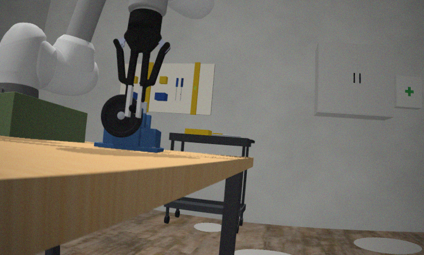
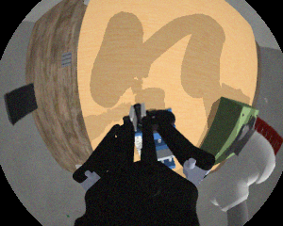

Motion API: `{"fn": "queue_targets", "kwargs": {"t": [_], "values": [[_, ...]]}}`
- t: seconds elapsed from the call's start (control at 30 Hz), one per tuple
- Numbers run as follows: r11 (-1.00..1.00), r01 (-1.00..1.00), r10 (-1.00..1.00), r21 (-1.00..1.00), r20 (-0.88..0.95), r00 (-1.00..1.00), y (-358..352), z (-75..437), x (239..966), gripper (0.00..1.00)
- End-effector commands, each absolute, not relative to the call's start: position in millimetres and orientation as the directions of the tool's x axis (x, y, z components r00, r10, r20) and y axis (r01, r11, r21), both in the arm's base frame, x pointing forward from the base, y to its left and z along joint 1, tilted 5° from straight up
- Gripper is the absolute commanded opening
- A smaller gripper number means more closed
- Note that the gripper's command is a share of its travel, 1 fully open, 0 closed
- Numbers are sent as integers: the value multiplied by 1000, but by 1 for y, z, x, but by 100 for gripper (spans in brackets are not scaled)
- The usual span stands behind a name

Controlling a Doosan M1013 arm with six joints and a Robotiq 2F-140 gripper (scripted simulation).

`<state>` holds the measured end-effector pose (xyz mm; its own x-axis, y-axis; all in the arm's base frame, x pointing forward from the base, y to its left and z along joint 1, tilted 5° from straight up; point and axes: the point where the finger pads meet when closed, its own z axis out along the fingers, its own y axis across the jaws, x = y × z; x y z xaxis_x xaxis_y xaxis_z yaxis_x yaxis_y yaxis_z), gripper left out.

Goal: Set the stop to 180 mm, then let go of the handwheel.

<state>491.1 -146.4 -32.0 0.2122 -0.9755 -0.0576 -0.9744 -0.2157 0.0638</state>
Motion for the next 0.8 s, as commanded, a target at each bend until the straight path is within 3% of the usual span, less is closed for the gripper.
{"fn": "queue_targets", "kwargs": {"t": [0.0,0.77], "values": [[-216,-974,-975,64,-58,213,-146,-38,492,4],[-216,-974,-975,64,-58,213,-149,-78,464,4]]}}
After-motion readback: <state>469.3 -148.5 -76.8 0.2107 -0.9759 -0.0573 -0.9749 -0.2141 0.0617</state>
